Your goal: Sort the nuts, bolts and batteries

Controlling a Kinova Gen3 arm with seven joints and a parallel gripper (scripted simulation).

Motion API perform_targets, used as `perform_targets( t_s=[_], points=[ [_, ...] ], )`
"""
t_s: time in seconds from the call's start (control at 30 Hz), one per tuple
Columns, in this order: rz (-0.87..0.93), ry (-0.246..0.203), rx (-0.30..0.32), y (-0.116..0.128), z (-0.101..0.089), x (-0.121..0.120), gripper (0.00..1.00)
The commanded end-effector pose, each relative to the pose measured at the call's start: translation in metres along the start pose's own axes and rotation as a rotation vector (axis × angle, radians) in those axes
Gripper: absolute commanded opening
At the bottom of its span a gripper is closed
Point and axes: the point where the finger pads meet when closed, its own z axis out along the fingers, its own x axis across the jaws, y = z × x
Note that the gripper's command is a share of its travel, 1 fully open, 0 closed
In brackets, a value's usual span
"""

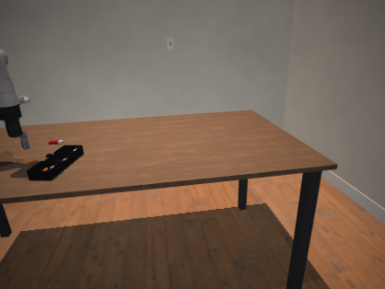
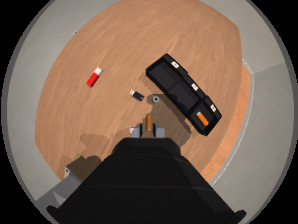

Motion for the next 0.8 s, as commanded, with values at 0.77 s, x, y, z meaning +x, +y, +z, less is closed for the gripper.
perform_targets(
  t_s=[0.77],
  points=[
    [-0.029, 0.011, 0.003, -0.0045, -0.0038, 0.0015, 0.54]
  ],
)
